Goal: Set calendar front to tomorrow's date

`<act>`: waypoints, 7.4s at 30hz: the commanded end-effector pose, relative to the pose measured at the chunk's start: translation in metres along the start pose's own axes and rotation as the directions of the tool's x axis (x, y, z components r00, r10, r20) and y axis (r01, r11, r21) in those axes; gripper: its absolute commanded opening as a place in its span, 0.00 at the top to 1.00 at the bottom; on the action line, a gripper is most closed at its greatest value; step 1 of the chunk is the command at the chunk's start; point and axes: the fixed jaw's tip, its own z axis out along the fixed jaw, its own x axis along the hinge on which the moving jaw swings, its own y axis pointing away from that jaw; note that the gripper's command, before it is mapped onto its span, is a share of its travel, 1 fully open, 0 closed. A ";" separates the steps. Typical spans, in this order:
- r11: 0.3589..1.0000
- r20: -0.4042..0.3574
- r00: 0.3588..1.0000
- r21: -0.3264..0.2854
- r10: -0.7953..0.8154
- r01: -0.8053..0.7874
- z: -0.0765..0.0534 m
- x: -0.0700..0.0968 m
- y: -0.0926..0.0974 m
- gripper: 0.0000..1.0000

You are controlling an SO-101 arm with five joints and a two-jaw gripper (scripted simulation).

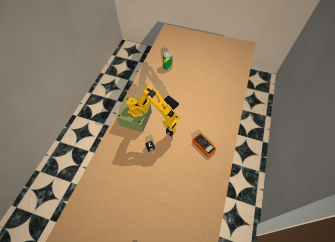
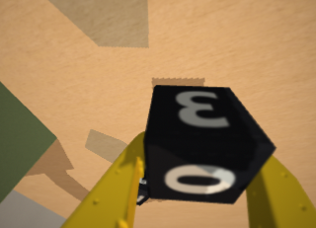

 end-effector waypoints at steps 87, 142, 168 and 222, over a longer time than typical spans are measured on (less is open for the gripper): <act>0.465 0.036 0.465 0.008 0.884 -0.885 0.006 -0.082 0.004 1.00; 0.465 0.036 0.465 0.008 0.884 -0.885 0.027 -0.082 0.004 1.00; 0.465 0.036 0.465 0.008 0.884 -0.885 0.035 -0.082 0.004 1.00; 0.465 0.035 0.465 0.008 0.884 -0.885 0.043 -0.082 0.004 0.76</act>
